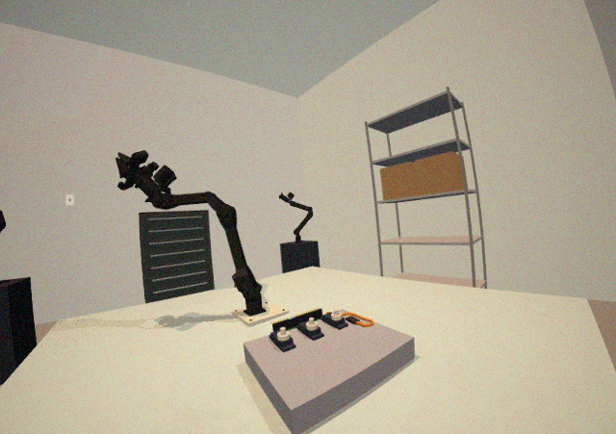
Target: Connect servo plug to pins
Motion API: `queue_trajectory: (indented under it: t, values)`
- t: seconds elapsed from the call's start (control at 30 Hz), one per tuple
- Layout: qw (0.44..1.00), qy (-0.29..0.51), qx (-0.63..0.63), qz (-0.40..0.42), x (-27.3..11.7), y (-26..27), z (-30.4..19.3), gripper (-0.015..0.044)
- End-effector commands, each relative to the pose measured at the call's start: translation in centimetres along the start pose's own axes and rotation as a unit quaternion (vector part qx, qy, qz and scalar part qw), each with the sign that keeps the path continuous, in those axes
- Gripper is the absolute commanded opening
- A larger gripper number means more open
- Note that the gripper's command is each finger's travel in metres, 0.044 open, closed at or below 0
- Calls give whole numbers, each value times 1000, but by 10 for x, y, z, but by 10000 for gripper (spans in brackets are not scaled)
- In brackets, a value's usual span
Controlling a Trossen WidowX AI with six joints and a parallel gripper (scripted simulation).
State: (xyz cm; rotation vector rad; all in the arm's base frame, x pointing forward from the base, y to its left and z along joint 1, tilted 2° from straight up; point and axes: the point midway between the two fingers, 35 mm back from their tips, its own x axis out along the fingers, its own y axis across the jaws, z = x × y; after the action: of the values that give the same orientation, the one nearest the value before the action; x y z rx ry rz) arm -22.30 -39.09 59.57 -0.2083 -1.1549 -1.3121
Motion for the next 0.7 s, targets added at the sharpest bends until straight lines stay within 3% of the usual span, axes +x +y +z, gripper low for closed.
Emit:
queue_trajectory:
  t: [0.0, 0.67]
  values:
    - [1000, 9, 6, 6, 0, 18, -13, 115]
    - [994, 90, 49, 35, -15, 97, -95, 115]
